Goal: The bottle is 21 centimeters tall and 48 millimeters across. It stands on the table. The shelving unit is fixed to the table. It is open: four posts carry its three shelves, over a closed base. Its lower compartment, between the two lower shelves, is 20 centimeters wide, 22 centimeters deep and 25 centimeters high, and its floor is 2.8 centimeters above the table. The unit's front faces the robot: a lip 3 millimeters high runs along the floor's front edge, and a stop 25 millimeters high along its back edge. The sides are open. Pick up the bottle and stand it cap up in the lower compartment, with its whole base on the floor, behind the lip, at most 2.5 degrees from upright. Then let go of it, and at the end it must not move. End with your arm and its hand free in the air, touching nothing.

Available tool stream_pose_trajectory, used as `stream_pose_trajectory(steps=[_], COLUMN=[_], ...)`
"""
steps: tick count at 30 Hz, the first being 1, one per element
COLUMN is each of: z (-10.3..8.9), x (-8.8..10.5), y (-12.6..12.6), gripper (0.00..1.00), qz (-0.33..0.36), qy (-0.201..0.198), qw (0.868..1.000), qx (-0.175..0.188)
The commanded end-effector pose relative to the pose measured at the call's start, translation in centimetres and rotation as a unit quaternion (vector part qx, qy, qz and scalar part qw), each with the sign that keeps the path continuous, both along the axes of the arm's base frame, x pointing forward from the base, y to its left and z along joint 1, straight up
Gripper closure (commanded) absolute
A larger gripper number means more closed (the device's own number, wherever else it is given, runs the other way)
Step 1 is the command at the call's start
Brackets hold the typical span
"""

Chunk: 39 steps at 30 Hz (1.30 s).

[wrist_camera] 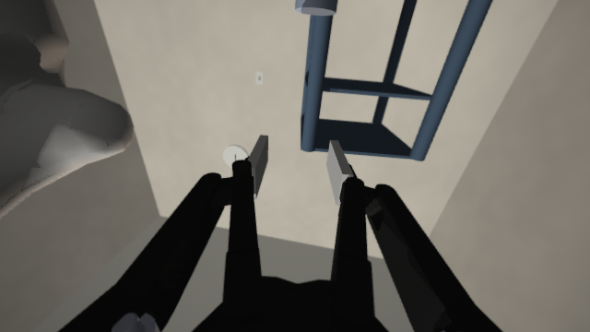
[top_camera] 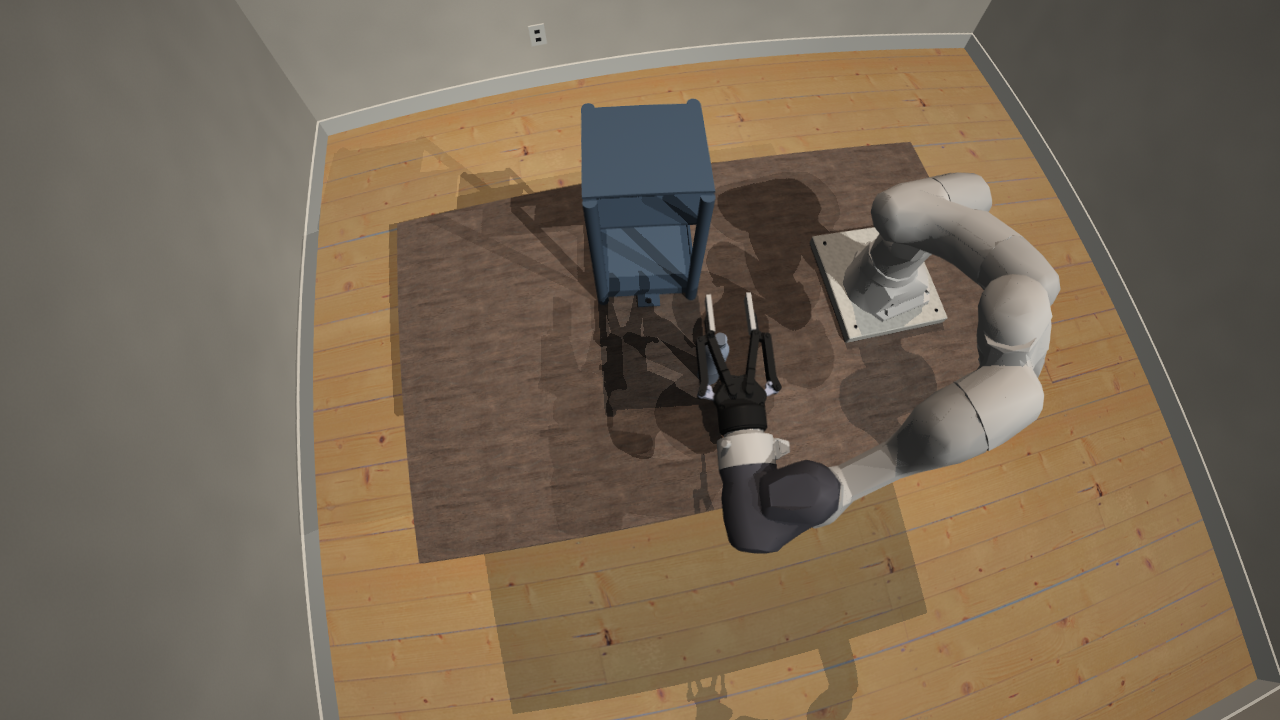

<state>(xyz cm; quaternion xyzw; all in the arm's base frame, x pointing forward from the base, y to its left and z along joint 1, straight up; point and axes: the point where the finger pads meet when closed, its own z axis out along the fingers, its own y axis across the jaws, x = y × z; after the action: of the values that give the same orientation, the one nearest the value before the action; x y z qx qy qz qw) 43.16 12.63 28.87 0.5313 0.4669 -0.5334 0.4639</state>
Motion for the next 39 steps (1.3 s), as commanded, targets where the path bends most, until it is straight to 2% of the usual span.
stream_pose_trajectory(steps=[1,9,24,26,39], z=[-1.0,-2.4,-6.7,-6.7,-10.7], x=[0.1,0.1,0.2,0.2,0.2], y=[0.1,0.1,0.1,0.1,0.1], gripper=[0.6,0.6,0.6,0.6,0.6], qz=[0.002,0.002,0.002,0.002,0.002], qy=[-0.005,-0.005,-0.005,-0.005,-0.005], qw=[1.0,1.0,1.0,1.0,1.0], qx=[0.001,0.001,0.001,0.001,0.001])
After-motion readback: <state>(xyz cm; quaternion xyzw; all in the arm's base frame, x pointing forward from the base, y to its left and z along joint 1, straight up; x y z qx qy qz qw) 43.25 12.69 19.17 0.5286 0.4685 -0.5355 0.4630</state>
